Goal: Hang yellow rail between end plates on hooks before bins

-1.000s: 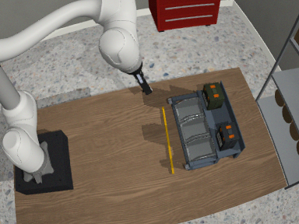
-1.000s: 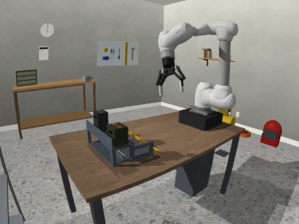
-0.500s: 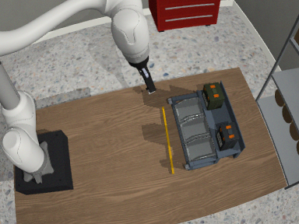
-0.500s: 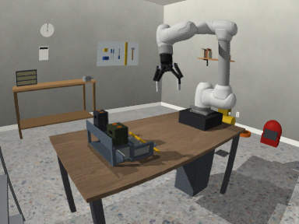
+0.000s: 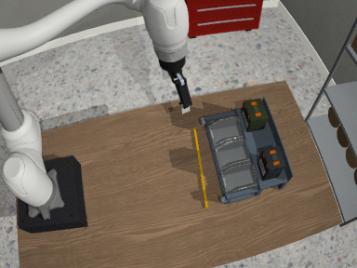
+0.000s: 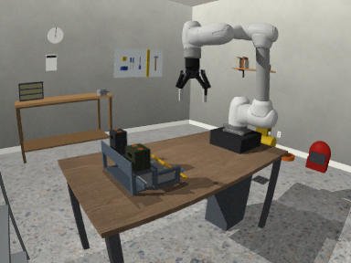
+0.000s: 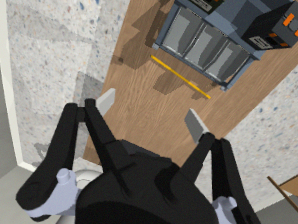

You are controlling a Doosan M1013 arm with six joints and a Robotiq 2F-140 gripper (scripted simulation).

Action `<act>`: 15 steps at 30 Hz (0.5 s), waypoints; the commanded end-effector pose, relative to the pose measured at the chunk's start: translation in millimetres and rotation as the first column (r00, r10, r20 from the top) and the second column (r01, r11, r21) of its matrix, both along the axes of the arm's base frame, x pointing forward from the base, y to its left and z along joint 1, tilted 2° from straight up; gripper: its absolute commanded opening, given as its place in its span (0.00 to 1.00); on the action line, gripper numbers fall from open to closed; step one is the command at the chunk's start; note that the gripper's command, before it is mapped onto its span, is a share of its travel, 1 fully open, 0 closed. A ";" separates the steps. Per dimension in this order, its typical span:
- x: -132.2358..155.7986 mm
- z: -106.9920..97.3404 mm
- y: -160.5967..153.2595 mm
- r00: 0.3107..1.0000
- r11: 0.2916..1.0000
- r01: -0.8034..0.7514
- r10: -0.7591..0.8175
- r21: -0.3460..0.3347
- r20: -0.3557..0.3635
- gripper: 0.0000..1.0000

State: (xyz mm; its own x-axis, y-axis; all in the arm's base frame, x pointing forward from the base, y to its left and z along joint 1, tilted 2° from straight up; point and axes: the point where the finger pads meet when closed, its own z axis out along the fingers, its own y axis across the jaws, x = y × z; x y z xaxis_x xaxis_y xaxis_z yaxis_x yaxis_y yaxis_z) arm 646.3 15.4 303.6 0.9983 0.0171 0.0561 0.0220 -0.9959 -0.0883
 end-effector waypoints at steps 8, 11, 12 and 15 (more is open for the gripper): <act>1.5 8.1 -7.3 1.000 0.999 0.007 -0.008 -0.043 -0.029 1.00; 3.7 18.4 -15.4 0.998 0.996 0.017 -0.022 -0.089 -0.054 1.00; 3.7 18.4 -15.4 0.998 0.996 0.017 -0.022 -0.089 -0.054 1.00; 3.7 18.4 -15.4 0.998 0.996 0.017 -0.022 -0.089 -0.054 1.00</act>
